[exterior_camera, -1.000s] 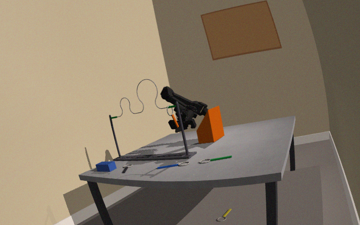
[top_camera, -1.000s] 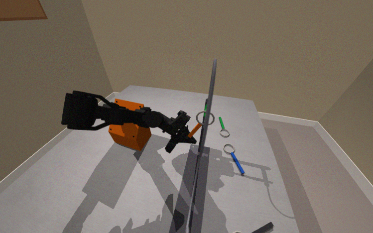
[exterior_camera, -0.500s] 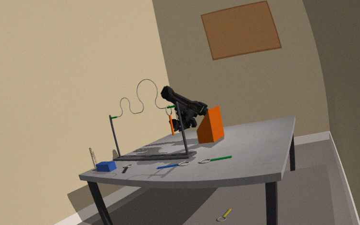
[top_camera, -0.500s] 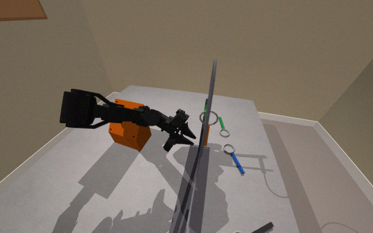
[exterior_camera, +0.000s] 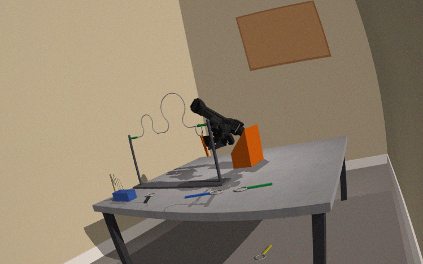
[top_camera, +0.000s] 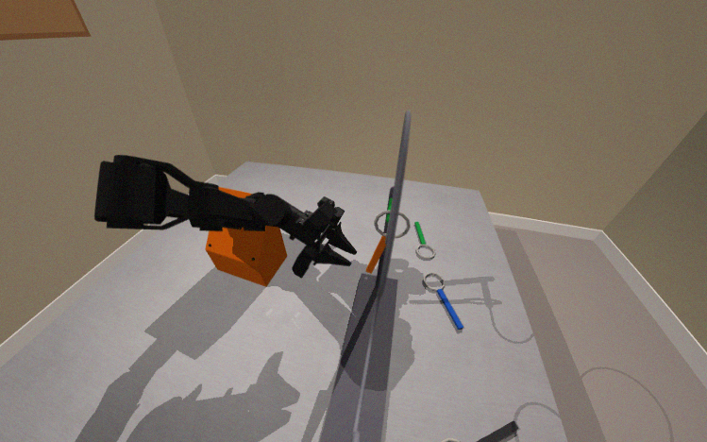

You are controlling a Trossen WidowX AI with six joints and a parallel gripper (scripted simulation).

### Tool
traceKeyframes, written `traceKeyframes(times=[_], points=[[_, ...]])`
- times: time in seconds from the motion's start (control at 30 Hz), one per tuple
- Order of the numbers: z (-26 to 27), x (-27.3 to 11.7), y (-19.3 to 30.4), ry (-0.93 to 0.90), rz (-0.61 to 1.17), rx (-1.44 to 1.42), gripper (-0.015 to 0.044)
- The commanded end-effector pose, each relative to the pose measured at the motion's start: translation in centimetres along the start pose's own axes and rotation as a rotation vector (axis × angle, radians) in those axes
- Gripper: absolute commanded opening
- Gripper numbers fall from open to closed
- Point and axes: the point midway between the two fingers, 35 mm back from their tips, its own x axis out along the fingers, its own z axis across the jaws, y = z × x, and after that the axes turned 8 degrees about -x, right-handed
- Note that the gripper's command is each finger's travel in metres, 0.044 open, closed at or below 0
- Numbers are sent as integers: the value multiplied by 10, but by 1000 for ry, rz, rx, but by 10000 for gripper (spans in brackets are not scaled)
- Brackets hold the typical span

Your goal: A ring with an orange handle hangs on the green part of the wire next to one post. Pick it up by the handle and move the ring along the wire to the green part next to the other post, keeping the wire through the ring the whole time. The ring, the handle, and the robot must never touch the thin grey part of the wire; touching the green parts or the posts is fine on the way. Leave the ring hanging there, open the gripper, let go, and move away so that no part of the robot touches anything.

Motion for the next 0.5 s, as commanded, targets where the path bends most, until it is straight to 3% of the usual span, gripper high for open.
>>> traceKeyframes(times=[0.0,0.4,0.47], points=[[-1,-1,1,3,2,4,160],[-1,-1,1,3,2,4,160],[0,-9,0,-1,0,0,212]])
